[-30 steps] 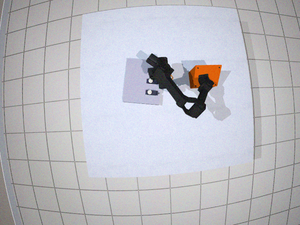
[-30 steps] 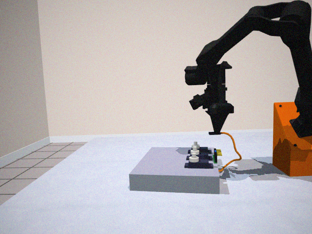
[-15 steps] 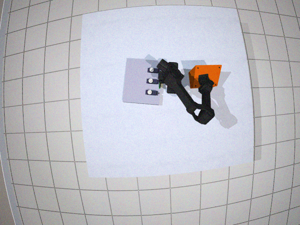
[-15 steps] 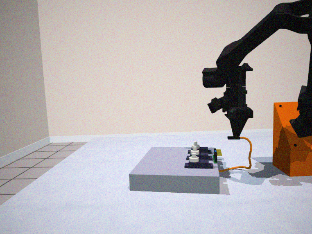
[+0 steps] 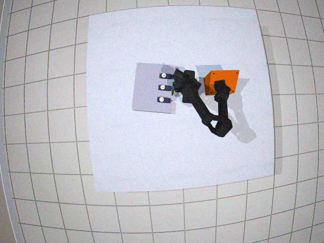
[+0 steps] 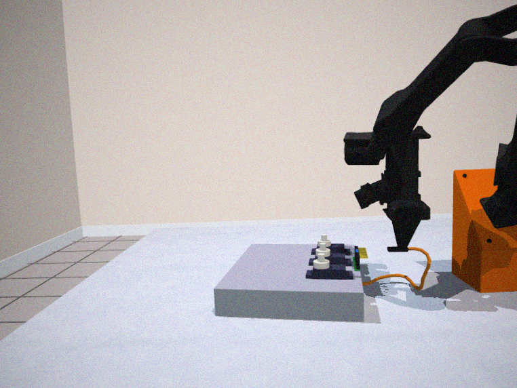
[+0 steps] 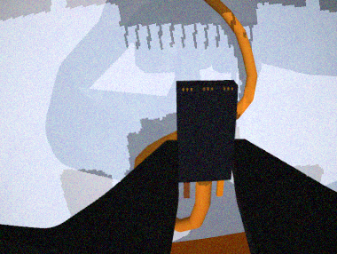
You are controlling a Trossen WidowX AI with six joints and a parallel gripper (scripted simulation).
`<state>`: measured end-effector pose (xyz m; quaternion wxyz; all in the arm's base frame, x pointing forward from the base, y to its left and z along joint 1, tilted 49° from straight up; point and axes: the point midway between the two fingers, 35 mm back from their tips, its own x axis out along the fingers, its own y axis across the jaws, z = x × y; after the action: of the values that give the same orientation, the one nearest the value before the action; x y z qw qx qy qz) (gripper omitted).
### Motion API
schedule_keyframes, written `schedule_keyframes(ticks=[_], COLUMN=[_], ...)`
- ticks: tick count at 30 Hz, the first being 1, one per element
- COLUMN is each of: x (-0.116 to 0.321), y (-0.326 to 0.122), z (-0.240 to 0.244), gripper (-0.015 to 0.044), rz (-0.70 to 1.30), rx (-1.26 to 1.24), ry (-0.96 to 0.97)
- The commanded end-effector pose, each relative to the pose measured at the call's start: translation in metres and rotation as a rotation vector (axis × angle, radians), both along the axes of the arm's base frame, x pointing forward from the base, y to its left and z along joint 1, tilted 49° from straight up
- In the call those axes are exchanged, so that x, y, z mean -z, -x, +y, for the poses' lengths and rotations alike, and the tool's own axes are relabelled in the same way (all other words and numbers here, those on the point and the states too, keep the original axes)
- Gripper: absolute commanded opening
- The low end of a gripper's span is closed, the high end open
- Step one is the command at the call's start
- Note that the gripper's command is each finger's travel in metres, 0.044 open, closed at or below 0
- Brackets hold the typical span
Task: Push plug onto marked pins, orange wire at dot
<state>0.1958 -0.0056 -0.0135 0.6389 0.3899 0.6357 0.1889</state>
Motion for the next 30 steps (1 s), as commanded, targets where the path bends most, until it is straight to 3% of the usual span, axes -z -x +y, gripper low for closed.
schedule_keyframes(ticks=[1, 13, 30], x=[0.005, 0.010, 0.008], y=[0.001, -0.031, -0.036], z=[0.007, -0.006, -0.004], gripper=[0.0000, 0.0000, 0.0000], rz=[0.006, 0.005, 0.005], rx=[0.005, 0.005, 0.005], ry=[-0.007, -0.007, -0.007])
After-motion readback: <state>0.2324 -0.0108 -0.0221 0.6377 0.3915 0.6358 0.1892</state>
